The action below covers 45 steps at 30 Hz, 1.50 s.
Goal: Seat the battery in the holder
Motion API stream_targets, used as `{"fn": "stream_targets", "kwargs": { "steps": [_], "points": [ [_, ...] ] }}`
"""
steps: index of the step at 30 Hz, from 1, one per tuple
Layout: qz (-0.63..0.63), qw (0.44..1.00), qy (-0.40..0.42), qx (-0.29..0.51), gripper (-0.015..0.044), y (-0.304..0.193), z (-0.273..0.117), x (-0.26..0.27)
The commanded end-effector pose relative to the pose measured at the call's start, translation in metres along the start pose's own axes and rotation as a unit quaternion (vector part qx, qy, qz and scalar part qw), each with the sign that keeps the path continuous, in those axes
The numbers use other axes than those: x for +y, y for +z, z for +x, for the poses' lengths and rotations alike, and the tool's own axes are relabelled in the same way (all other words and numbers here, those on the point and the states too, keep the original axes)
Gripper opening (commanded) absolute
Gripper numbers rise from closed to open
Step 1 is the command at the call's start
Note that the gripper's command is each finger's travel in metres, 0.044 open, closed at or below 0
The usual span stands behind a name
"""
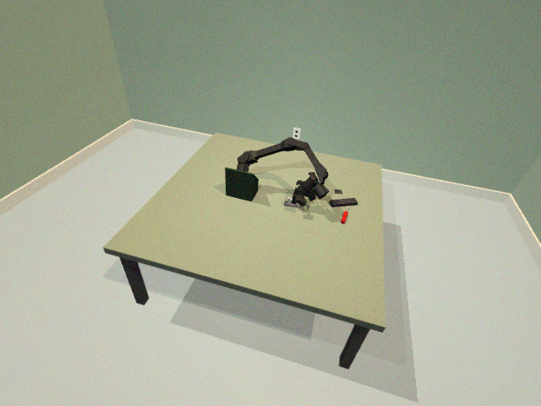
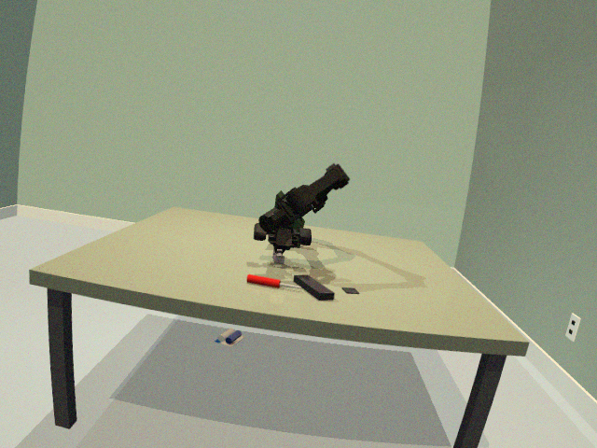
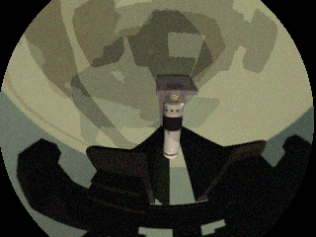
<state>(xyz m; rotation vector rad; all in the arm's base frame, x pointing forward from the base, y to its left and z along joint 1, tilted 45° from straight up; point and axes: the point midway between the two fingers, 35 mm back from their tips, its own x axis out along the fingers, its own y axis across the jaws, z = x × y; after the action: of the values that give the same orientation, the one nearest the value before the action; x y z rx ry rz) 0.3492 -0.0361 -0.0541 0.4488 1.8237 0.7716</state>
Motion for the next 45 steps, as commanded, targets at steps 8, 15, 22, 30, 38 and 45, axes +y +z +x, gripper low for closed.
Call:
{"fn": "stream_targets", "kwargs": {
  "steps": [8,15,22,30,38,45],
  "points": [
    [0.0,1.0,0.0,-0.001,0.0063,0.0062,-0.0029,-0.0003],
    [0.0,1.0,0.0,0.001,0.0063,0.0085,-0.0042,-0.0002],
    [0.0,1.0,0.0,-0.001,0.0063,0.0093,-0.0043,-0.0005],
    [0.001,1.0,-0.002,-0.018,0.0063,0.0101,-0.0028,-0.002],
    [0.003,0.999,-0.003,-0.036,0.0063,0.0107,-0.0012,-0.0034],
    [0.004,0.999,-0.004,-0.051,0.0063,0.0111,0.0001,-0.0043]
  ]
}}
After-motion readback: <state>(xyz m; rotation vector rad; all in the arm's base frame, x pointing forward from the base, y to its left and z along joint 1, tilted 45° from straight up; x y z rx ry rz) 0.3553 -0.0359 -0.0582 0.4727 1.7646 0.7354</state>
